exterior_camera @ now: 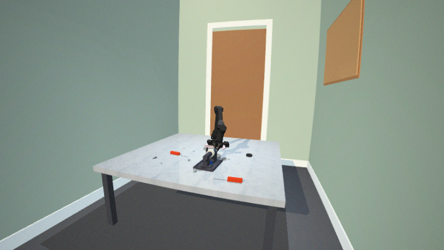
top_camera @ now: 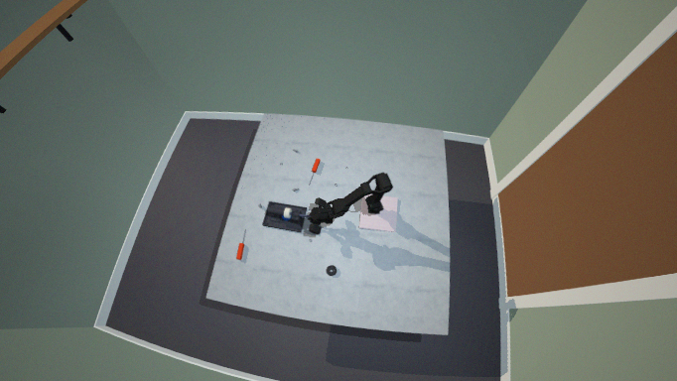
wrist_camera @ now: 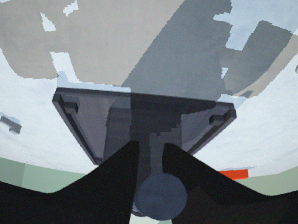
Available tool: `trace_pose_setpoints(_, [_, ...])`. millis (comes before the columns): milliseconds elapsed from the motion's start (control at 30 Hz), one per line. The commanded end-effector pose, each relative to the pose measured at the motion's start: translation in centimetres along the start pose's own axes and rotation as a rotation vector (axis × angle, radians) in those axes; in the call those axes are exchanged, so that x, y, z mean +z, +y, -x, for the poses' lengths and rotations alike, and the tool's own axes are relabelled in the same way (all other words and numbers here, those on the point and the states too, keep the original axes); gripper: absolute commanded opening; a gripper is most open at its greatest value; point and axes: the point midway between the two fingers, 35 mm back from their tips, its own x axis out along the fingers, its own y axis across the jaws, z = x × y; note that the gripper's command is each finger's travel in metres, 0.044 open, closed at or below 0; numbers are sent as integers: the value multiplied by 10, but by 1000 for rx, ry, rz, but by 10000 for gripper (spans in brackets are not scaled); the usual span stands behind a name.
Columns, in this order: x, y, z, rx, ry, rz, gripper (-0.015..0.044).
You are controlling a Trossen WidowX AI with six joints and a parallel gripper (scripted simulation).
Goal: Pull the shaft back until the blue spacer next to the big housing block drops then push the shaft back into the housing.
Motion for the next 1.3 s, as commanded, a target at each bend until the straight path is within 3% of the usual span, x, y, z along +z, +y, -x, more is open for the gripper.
trace_pose_setpoints(0, [-5,1,-1,0,9,-3,0])
trace_pose_setpoints(1267, [-6,1,-2,0,9,-3,0])
